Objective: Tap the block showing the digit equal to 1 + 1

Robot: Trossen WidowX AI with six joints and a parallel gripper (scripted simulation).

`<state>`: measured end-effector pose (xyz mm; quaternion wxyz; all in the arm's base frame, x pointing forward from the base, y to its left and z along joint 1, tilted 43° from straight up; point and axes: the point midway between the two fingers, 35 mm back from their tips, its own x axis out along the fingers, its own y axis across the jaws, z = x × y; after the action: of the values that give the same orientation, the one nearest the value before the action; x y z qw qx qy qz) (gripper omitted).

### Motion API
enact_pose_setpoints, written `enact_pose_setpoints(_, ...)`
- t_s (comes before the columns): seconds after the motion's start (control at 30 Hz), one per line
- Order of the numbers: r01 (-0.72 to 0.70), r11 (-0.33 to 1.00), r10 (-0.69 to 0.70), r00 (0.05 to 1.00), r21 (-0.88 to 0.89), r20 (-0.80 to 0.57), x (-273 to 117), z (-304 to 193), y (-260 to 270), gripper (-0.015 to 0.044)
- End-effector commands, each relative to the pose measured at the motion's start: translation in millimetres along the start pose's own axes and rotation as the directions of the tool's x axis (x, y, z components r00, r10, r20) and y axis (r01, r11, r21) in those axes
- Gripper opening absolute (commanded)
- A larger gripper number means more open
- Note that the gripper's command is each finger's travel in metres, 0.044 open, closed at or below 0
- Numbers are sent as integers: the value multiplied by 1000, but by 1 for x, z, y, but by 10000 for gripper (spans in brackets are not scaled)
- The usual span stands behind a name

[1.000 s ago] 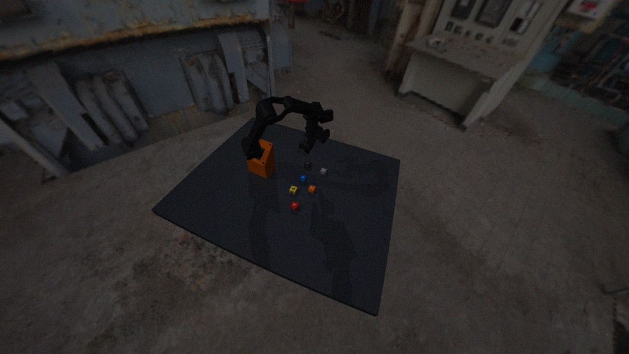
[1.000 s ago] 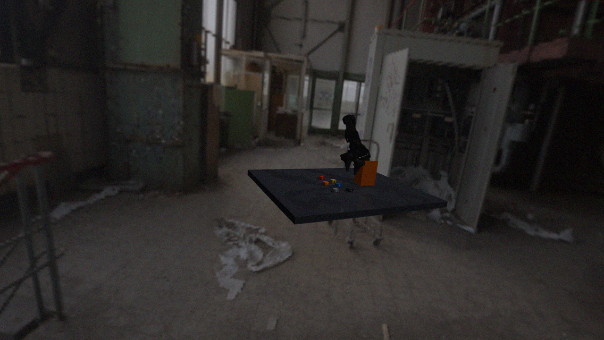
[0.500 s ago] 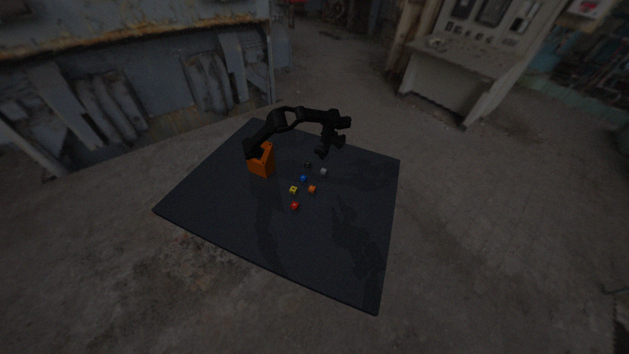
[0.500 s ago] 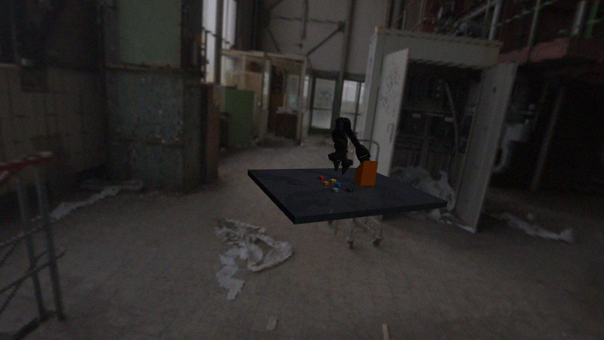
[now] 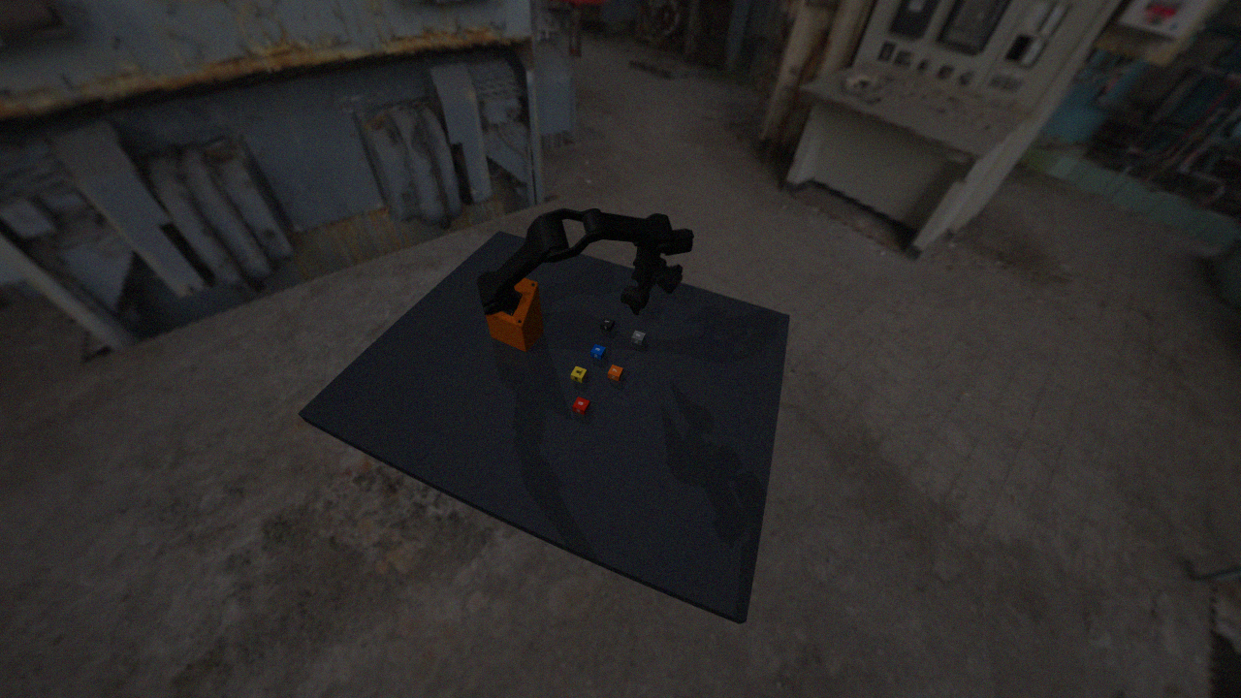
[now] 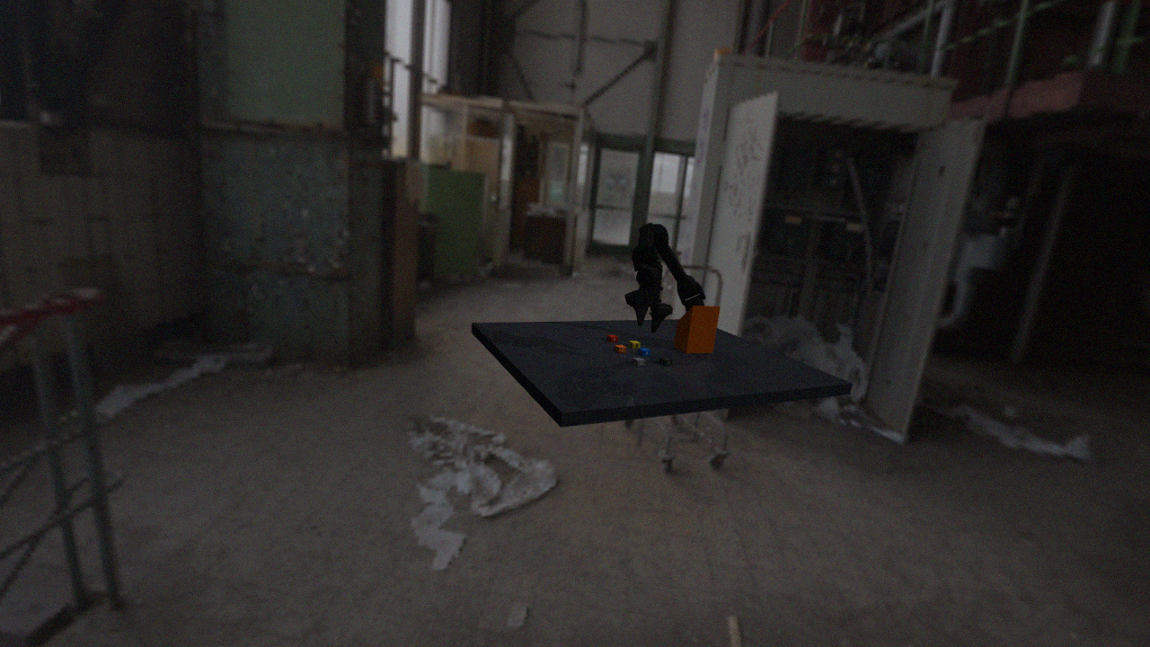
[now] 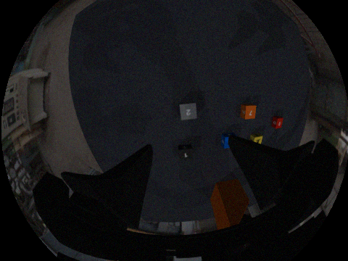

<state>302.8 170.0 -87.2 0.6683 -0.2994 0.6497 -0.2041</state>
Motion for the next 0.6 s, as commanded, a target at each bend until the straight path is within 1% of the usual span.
enact_pose_setpoints(0.0, 4, 1000, -4, 1000, -5, 2, 14, 2, 0, 348)
enact_pose_setpoints(0.1, 6, 1000, -6, 1000, -5, 2, 69, 2, -1, 269)
enact_pose_setpoints(0.13, 8, 1000, -8, 1000, -4, 2, 78, 1, -2, 242)
enact_pose_setpoints(0.4, 8, 1000, -8, 1000, -4, 2, 81, 1, -2, 33)
enact_pose_setpoints(0.43, 8, 1000, -8, 1000, -4, 2, 81, 1, -2, 20)
enact_pose_setpoints(0.57, 8, 1000, -8, 1000, -4, 2, 81, 1, -2, 20)
